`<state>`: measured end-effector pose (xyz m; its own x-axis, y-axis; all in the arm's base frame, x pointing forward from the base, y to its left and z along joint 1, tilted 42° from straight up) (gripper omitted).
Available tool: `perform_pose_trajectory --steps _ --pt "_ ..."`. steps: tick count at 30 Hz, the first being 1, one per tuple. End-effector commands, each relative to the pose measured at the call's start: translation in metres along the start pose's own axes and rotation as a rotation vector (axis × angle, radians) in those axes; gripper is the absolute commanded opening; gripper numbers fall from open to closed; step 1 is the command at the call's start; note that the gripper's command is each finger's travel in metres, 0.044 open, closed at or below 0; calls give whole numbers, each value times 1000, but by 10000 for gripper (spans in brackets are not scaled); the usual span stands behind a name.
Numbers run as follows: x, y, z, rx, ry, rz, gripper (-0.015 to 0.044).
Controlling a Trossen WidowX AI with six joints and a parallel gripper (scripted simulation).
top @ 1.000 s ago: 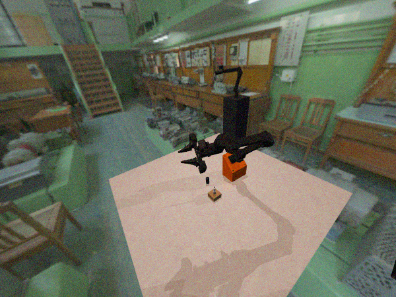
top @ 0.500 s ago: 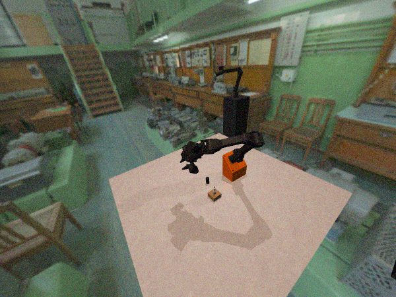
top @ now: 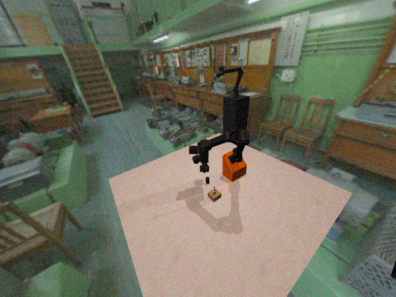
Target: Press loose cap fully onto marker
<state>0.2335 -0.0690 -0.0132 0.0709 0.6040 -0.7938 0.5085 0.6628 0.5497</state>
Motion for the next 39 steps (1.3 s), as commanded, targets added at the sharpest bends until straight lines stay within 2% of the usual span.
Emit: perform_pose_trajectory --steps 1,8,12,39 --pt "5 -1 -14 47 59 56 235" --pt "7 2 -16 47 59 56 235" --pt "40 4 -18 46 60 58 235" --pt "81 8 -21 50 59 57 235"
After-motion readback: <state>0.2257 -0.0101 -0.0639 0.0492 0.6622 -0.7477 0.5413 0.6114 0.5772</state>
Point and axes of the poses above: the point midway between the two fingers, 35 mm back from their tips, its own x axis out along the fingers, its own y axis across the jaws, z = x × y, the point moved 2 cm from there along -x, back along the fingers, and after that the axes turned 5 degrees about -x, right-handed, at the moved point
